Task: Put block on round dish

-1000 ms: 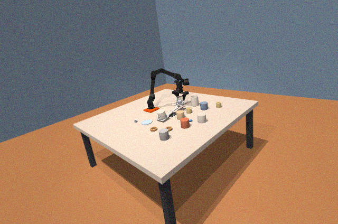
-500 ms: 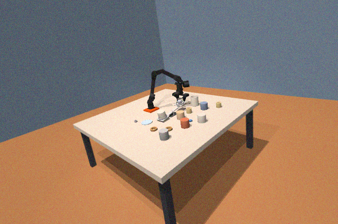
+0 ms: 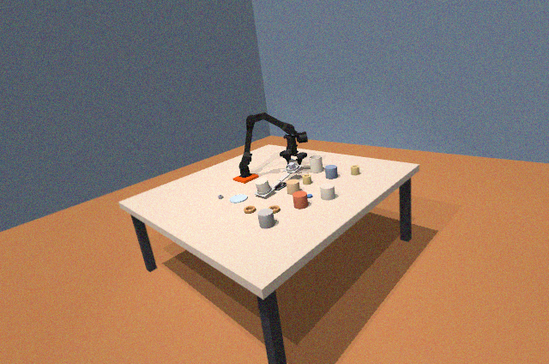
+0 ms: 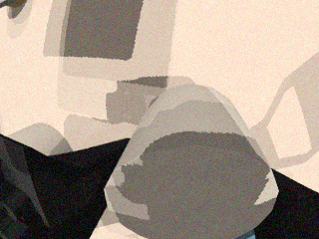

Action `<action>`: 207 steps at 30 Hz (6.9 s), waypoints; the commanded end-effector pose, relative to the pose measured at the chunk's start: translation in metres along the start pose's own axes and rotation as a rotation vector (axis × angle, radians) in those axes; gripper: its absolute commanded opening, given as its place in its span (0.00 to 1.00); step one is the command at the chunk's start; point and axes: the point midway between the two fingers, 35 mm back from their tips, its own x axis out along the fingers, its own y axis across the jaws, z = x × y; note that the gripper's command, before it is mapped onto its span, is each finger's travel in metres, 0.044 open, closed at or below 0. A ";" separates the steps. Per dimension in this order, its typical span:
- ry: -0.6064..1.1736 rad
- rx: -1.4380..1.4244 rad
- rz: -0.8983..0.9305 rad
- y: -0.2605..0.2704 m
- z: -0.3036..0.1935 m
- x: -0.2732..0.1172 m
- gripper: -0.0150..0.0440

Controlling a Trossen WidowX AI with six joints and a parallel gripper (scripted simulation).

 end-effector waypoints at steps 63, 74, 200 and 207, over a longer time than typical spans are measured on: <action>0.019 -1.394 0.063 0.051 0.043 -0.088 0.69; -0.002 -1.765 0.066 0.062 0.061 -0.094 0.69; -0.023 -2.948 -0.016 0.093 0.154 -0.143 0.25; -0.035 -2.954 -0.021 0.098 0.179 -0.139 0.25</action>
